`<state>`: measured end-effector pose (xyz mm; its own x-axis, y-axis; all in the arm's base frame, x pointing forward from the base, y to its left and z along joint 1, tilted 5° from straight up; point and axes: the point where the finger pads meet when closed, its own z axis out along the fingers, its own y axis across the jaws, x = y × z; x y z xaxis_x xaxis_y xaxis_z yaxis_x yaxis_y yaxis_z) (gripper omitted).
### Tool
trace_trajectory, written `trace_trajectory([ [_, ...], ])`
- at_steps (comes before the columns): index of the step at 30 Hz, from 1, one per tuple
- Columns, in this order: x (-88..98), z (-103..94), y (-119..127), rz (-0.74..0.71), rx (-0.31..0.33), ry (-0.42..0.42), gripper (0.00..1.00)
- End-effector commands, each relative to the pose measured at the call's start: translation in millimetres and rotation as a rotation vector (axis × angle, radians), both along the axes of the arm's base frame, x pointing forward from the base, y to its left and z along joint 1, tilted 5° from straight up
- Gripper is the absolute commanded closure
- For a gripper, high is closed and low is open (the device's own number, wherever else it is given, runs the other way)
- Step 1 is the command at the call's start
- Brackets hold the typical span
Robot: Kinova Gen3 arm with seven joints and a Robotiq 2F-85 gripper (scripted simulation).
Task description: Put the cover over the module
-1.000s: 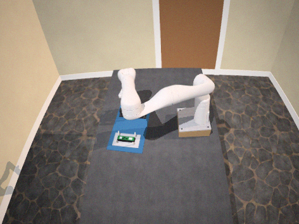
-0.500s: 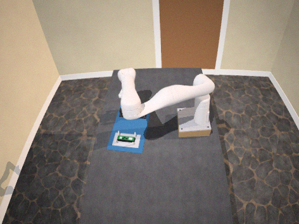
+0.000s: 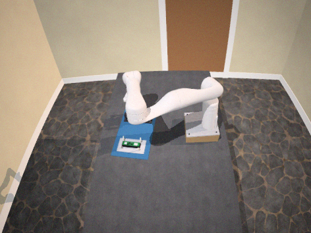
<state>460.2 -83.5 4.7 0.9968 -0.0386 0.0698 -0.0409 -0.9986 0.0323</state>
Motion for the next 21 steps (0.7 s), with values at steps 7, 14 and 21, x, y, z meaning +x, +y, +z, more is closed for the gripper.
trace_trajectory([
  [7,0.5,0.8,0.0,0.000,0.000,-0.002,1.00],
  [14,0.5,0.8,0.0,0.000,0.000,-0.002,1.00],
  [21,0.5,0.8,0.0,0.000,0.000,-0.002,1.00],
])
